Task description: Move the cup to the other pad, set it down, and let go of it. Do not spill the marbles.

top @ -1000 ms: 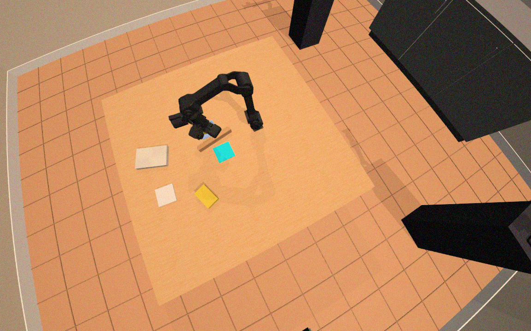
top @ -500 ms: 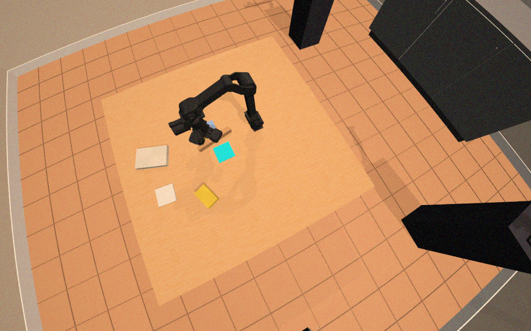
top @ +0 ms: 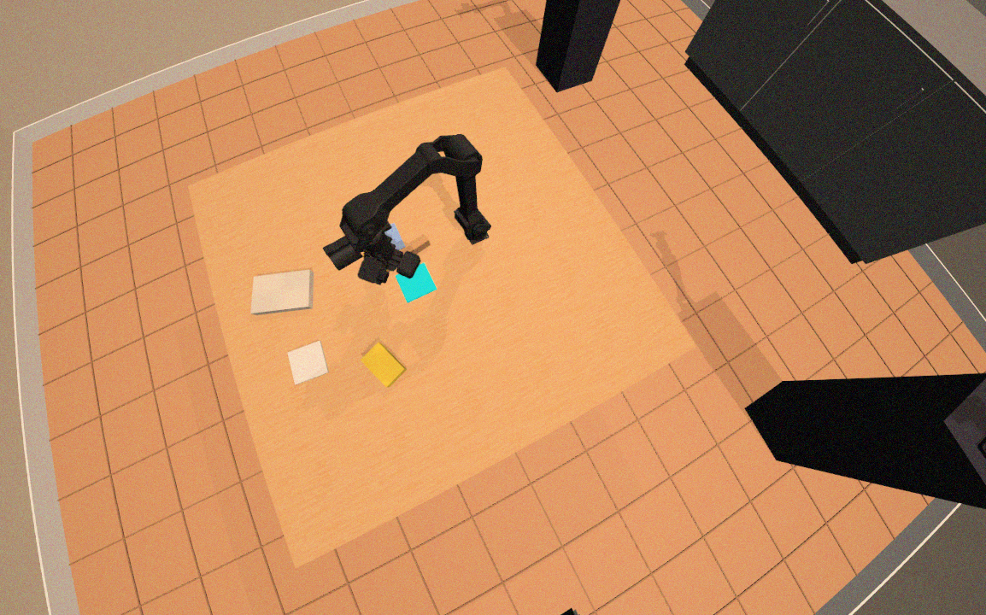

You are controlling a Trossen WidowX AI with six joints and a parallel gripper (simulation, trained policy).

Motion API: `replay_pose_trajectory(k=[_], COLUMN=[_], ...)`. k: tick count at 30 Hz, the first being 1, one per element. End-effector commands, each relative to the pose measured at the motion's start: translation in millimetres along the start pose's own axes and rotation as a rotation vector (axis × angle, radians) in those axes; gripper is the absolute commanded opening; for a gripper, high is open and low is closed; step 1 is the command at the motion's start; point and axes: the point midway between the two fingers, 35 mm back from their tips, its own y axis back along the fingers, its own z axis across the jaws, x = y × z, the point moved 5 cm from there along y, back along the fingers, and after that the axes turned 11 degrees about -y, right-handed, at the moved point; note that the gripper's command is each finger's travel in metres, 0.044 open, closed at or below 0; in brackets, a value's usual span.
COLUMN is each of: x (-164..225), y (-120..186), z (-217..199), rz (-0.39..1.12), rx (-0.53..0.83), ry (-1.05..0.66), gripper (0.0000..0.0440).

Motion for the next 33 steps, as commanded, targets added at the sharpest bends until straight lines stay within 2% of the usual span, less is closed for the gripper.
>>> replay_pose_trajectory(k=[1, 16, 33], x=[-3.7, -8.8, 3.4], y=[0.1, -11.1, -44.9], z=[12.9, 55.9, 79.1], rz=[-0.015, -0.048, -0.053], rx=[0.007, 0.013, 0.021], ry=[0.01, 0.042, 0.015], gripper=[0.0, 0.0, 0.0])
